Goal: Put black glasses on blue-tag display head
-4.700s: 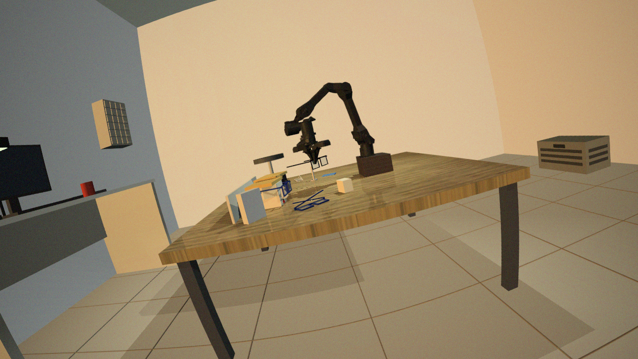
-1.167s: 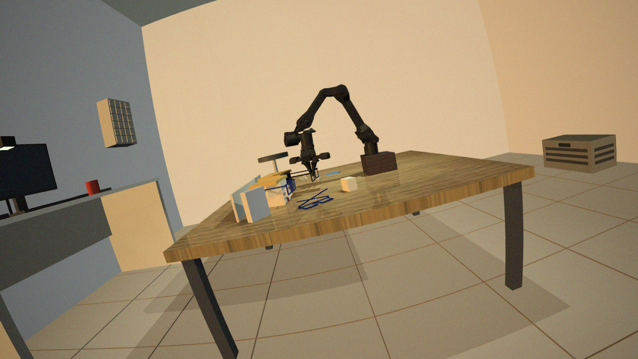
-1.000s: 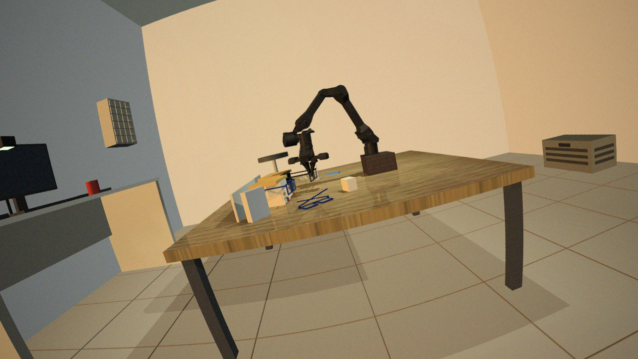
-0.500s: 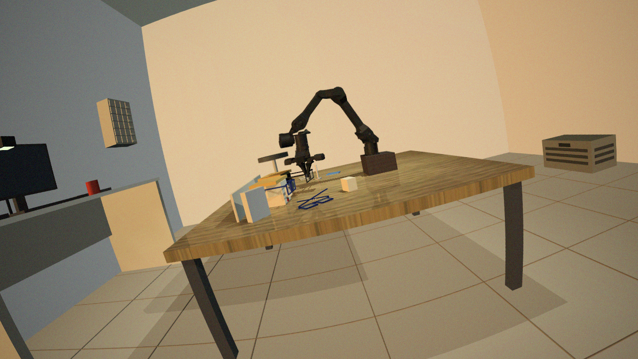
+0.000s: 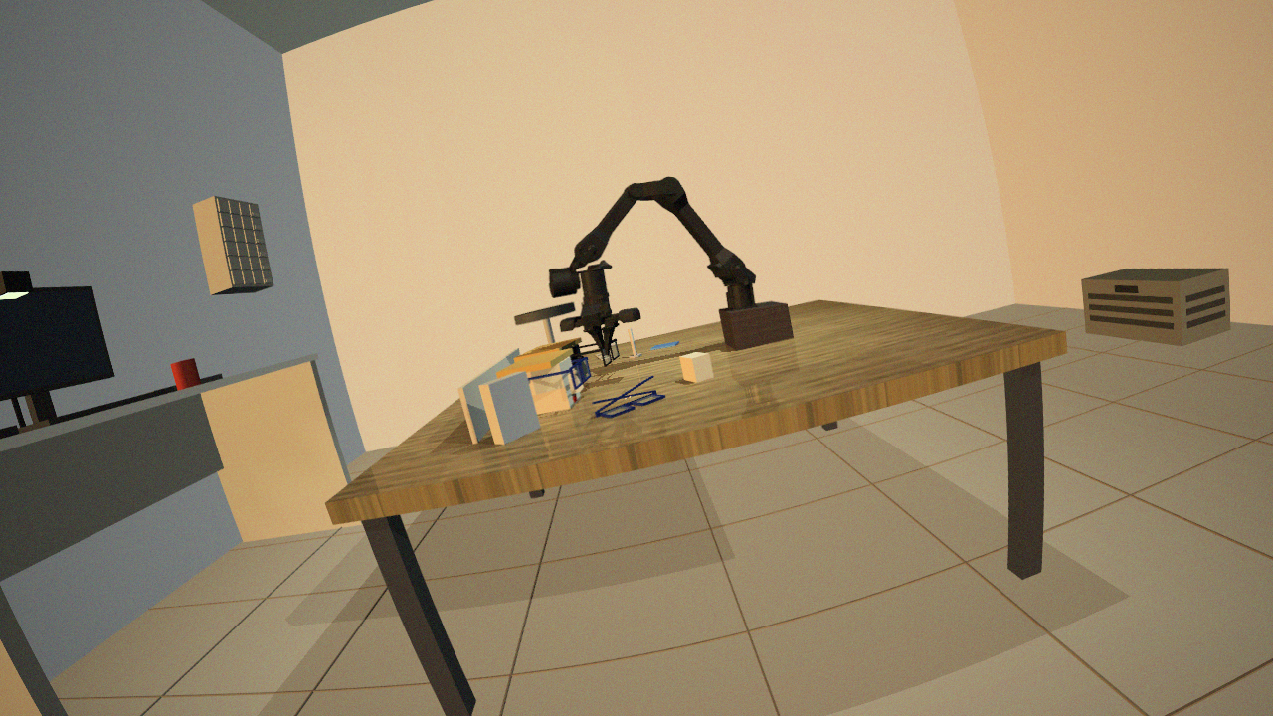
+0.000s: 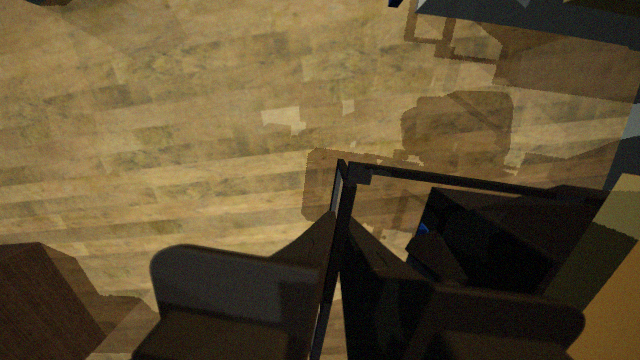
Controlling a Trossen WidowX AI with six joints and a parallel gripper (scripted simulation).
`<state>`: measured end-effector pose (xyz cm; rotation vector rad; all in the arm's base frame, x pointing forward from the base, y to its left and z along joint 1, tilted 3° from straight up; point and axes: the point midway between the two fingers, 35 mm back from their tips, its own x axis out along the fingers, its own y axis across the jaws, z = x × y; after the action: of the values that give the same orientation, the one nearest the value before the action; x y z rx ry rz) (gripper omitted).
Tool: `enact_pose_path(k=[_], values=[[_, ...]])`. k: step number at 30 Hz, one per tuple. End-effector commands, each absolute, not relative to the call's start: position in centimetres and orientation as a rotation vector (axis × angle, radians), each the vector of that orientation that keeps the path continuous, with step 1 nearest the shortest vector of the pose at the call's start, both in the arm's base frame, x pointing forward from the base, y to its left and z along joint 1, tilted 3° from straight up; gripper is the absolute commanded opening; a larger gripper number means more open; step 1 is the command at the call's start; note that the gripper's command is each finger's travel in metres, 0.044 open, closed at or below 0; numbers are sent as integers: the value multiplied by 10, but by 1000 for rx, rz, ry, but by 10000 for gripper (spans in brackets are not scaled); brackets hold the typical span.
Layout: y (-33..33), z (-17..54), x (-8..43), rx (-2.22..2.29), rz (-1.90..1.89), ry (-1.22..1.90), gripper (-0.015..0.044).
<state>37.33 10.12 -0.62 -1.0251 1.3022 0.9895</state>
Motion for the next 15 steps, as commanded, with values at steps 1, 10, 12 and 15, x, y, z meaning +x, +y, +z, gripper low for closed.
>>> enact_pose_path(k=[1,10,12,15], values=[[99,-4,381,-1030,988,1295,0],[96,-4,392,-1031,987,1294,0],[96,-4,395,-1031,987,1294,0],[95,-4,399,-1031,987,1294,0]])
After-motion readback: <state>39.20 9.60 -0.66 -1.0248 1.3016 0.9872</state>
